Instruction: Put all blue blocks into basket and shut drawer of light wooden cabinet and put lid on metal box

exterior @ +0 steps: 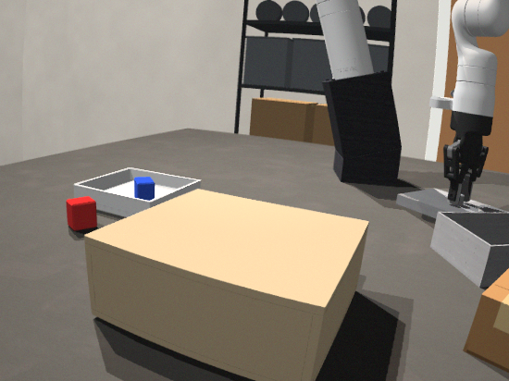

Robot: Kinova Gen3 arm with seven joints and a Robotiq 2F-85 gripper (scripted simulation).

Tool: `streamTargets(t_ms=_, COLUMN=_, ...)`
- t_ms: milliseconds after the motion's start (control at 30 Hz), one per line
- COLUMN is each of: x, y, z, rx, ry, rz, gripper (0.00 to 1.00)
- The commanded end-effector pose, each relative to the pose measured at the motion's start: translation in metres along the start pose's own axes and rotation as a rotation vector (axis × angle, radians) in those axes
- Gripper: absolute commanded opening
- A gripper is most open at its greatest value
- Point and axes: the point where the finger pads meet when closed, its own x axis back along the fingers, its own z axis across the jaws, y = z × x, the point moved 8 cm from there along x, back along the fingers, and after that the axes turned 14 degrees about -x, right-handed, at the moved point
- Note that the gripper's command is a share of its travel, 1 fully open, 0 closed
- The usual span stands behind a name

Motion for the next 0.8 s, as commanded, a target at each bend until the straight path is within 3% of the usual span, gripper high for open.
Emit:
streamTargets(t_ms=0, x=0.0005, y=0.0004, z=0.0002, rx=0.0, ry=0.001, rz=-0.001, gripper=0.48)
streamTargets(t_ms=600, x=0.0005, y=0.0004, z=0.0002, rx=0.0, ry=0.001, rz=-0.001, gripper=0.48)
streamTargets(t_ms=633, x=0.0005, y=0.0004, z=0.0002, rx=0.0, ry=0.001, rz=-0.001, gripper=0.1)
streamTargets(t_ms=767, x=0.0005, y=0.0004, z=0.0002, rx=0.0, ry=0.001, rz=-0.001, gripper=0.1)
